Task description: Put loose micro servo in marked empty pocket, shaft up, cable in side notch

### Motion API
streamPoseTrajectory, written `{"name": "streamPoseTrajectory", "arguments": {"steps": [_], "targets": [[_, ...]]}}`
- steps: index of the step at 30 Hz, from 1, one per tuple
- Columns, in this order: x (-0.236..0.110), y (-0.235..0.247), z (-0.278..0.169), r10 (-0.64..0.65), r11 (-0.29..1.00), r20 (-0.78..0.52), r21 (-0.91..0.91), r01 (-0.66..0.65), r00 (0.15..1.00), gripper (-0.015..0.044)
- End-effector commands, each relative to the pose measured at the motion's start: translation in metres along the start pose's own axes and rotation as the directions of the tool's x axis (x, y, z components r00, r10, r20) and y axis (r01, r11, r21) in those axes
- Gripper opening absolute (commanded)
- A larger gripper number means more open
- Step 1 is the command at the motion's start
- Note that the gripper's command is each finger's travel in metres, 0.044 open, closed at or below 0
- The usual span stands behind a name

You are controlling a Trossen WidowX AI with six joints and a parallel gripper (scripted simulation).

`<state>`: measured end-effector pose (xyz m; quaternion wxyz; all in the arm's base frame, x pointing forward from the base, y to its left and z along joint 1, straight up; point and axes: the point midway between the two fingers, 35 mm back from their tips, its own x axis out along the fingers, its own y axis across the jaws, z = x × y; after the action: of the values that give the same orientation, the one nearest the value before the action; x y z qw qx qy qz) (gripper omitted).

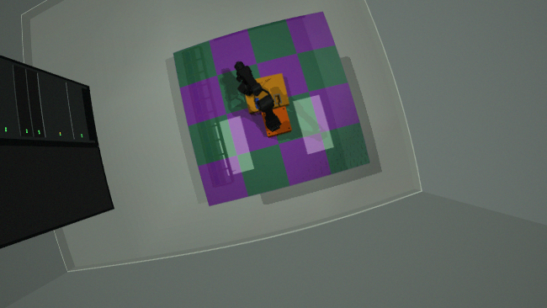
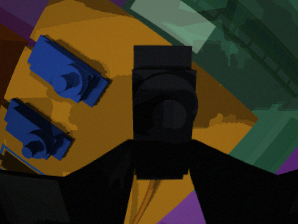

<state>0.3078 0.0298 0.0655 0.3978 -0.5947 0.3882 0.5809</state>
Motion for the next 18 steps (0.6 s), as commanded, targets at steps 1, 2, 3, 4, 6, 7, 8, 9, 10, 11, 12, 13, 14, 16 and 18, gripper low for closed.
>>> {"name": "streamPoseTrajectory", "arguments": {"steps": [1, 2, 3, 4, 6, 7, 8, 9, 10, 11, 12, 13, 14, 16, 18], "targets": [[-0.003, -0.001, -0.002, -0.007, 1.0, 0.0, 0.006, 0.007, 1.0, 0.0], [-0.003, 0.001, -0.005, -0.007, 1.0, 0.0, 0.006, 0.007, 1.0, 0.0], [-0.002, 0.003, -0.008, -0.007, 1.0, 0.0, 0.006, 0.007, 1.0, 0.0], [-0.002, 0.006, -0.012, -0.006, 1.0, -0.001, 0.006, 0.006, 1.0, 0.0], [-0.002, 0.012, -0.02, -0.006, 1.0, -0.002, 0.006, 0.006, 1.0, 0.0], [-0.002, 0.015, -0.025, -0.005, 1.0, -0.002, 0.006, 0.005, 1.0, 0.0], [-0.002, 0.018, -0.029, -0.005, 1.0, -0.003, 0.006, 0.005, 1.0, 0.0], [-0.002, 0.021, -0.033, -0.005, 1.0, -0.003, 0.006, 0.005, 1.0, 0.0], [-0.002, 0.024, -0.037, -0.004, 1.0, -0.003, 0.006, 0.004, 1.0, 0.0], [-0.002, 0.027, -0.041, -0.004, 1.0, -0.004, 0.006, 0.004, 1.0, 0.0], [-0.002, 0.03, -0.046, -0.004, 1.0, -0.004, 0.006, 0.004, 1.0, 0.0], [-0.002, 0.033, -0.05, -0.003, 1.0, -0.005, 0.006, 0.003, 1.0, 0.0], [-0.002, 0.036, -0.054, -0.003, 1.0, -0.005, 0.006, 0.003, 1.0, 0.0], [-0.002, 0.042, -0.062, -0.002, 1.0, -0.006, 0.006, 0.002, 1.0, 0.0], [-0.002, 0.048, -0.071, -0.002, 1.0, -0.007, 0.006, 0.002, 1.0, 0.0]]}}
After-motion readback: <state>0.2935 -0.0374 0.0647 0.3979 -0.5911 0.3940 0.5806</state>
